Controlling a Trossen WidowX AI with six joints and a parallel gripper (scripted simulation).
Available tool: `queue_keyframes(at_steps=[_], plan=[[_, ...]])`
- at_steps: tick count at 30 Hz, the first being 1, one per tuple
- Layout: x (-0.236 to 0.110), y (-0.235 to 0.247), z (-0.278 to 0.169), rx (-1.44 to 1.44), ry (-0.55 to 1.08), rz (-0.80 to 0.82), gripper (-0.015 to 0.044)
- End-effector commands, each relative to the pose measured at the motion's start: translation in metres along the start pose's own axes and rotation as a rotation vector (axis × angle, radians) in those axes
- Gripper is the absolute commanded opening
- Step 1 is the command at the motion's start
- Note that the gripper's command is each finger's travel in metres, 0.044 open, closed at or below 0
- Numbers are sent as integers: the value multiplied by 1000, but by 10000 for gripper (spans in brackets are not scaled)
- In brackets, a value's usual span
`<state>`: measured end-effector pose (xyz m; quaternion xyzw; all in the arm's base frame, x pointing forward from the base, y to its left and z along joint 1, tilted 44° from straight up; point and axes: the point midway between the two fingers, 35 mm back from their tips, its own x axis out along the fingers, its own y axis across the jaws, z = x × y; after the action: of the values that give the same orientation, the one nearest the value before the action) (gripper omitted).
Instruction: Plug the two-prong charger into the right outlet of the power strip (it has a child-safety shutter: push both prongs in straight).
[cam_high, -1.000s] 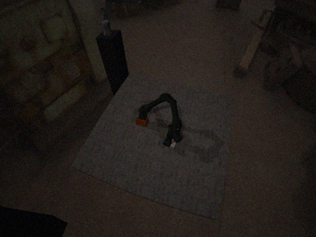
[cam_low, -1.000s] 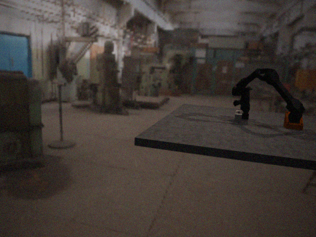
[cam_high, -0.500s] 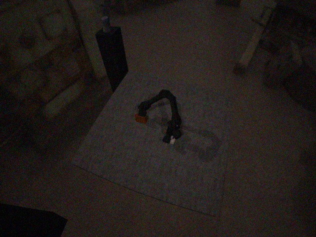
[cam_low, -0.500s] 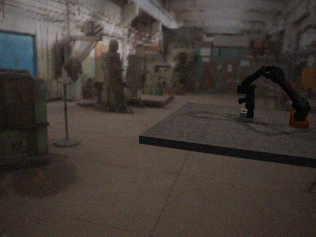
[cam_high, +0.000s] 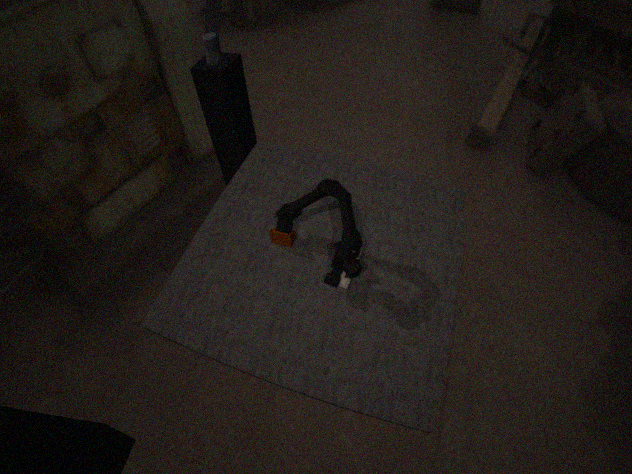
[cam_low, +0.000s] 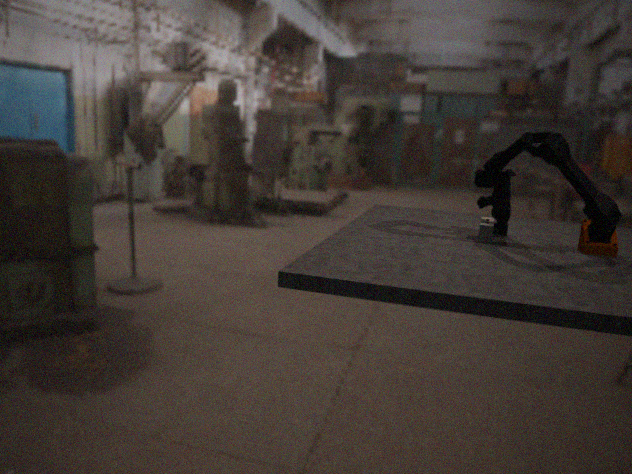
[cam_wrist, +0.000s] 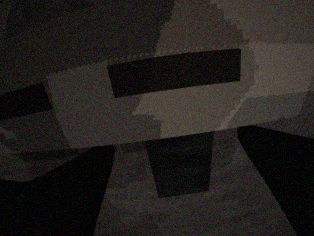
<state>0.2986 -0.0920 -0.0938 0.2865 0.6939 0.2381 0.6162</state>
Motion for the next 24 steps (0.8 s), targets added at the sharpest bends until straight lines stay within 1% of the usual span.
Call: queue_keyframes(at_steps=[1, 24], plan=[[-1, 1, -1, -7, -7, 0, 440], [0, 1, -7, -13, -19, -2, 440]])
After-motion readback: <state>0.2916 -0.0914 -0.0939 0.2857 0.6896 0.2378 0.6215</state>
